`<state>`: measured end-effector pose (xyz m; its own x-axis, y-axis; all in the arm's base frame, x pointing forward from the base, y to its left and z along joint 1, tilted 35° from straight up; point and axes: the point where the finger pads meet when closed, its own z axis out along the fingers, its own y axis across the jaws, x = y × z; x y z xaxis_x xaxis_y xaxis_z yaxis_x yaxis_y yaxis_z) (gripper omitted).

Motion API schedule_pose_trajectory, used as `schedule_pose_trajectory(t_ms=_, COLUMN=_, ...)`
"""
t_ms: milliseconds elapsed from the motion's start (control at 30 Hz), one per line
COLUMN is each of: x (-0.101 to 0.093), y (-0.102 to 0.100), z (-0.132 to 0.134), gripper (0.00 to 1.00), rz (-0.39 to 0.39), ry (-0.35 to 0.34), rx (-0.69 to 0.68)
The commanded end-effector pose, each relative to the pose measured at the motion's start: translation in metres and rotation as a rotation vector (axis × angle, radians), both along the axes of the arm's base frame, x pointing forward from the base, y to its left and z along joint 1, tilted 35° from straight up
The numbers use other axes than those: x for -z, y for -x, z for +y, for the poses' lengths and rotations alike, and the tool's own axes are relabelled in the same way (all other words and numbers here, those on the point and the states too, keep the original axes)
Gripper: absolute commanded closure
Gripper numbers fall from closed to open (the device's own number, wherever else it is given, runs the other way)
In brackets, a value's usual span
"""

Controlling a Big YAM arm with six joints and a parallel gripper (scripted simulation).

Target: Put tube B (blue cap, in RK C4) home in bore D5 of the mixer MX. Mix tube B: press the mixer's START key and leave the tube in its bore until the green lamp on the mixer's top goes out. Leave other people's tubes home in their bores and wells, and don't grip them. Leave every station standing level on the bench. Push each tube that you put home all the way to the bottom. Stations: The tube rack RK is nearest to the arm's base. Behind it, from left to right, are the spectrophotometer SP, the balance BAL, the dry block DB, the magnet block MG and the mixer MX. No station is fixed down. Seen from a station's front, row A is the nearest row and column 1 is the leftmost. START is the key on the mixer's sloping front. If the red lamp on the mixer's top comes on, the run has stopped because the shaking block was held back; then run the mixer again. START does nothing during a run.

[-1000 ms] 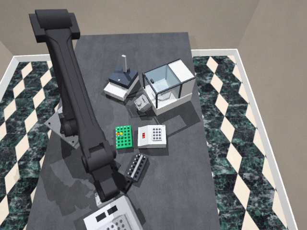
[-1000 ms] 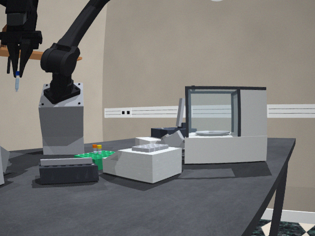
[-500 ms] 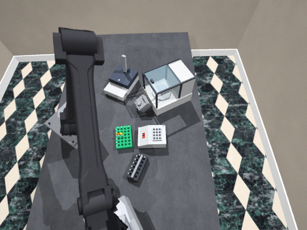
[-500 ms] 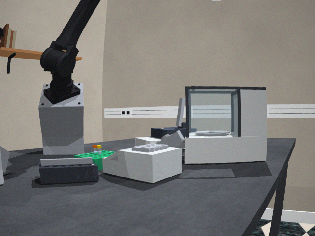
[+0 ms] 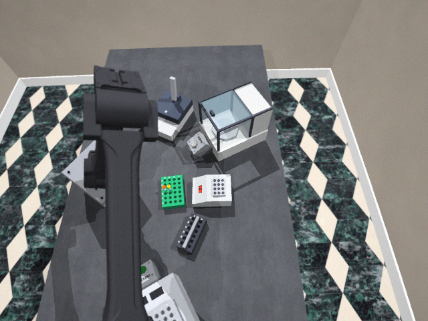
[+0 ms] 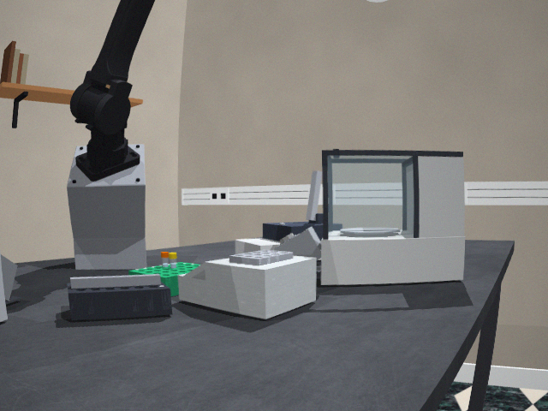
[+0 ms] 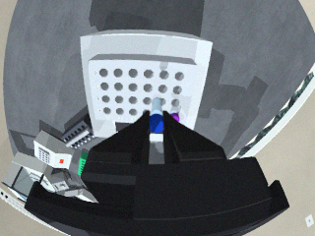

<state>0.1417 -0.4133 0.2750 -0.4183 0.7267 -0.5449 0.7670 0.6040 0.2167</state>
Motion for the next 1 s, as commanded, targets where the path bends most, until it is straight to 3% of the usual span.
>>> schedule_pose_trajectory(t_ms=0, x=-0.026, y=0.005, z=-0.041, gripper=0.91, rz=-0.033, ry=-0.026, rx=0.081)
schedule_pose_trajectory(t_ms=133, x=-0.026, y=-0.008, z=-0.039, gripper=0.91, rz=-0.031, ry=-0.026, rx=0.053)
schedule_pose_trajectory(t_ms=167, x=-0.009, y=-0.006, z=-0.024, gripper=0.91, rz=-0.024, ry=-0.059, rx=0.054)
schedule_pose_trajectory(t_ms=233, x=-0.009, y=-0.006, z=-0.024, gripper=0.91, rz=-0.024, ry=-0.059, rx=0.054)
schedule_pose_trajectory(t_ms=267, x=-0.018, y=-0.003, z=-0.021, gripper=0.91, rz=-0.028, ry=-0.038, rx=0.059)
schedule_pose_trajectory(t_ms=467, x=-0.017, y=-0.005, z=-0.02, gripper=0.91, rz=-0.03, ry=-0.025, rx=0.055)
schedule_pose_trajectory(t_ms=567, x=-0.008, y=-0.007, z=-0.023, gripper=0.91, rz=-0.027, ry=-0.038, rx=0.054)
schedule_pose_trajectory(t_ms=967, x=-0.015, y=-0.005, z=-0.017, gripper=0.91, rz=-0.031, ry=-0.018, rx=0.055)
